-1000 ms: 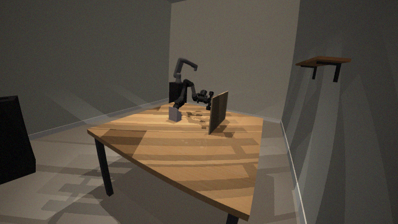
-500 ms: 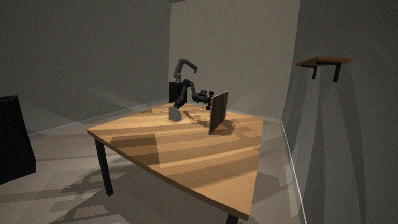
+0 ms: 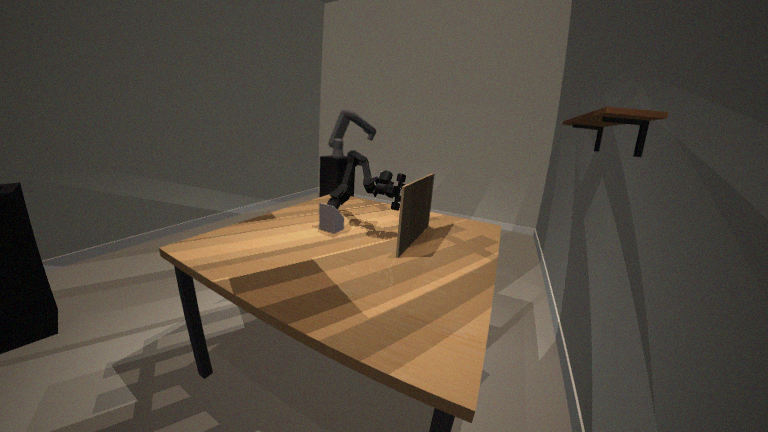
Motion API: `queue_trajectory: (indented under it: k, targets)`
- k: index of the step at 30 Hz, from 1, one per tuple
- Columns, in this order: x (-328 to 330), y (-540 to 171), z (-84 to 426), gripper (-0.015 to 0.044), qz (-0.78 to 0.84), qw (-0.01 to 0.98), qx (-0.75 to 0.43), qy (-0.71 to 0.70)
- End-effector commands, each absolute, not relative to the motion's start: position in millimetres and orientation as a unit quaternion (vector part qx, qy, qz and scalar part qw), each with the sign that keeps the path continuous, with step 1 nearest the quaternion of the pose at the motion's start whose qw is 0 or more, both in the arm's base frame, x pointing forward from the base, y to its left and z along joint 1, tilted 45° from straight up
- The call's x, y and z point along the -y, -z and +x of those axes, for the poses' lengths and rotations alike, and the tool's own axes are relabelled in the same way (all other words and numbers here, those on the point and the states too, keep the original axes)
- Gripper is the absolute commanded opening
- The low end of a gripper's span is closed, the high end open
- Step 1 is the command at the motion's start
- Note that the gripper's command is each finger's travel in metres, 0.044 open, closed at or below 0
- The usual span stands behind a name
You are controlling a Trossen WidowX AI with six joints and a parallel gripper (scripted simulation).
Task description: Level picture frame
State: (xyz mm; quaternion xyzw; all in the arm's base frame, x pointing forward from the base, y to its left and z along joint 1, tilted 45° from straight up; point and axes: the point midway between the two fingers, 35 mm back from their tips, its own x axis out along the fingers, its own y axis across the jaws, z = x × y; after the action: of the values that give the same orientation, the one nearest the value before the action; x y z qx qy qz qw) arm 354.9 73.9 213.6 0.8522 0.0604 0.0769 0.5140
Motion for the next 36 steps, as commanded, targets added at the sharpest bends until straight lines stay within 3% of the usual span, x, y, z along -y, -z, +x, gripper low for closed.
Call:
queue_trajectory:
  k: [1,36]
  targets:
    - [-71.4,-215.2,355.3,0.0,0.853,0.512,-0.055,-0.079]
    - [-74.9,-209.0,355.3,0.0,0.852,0.514,-0.059,-0.078]
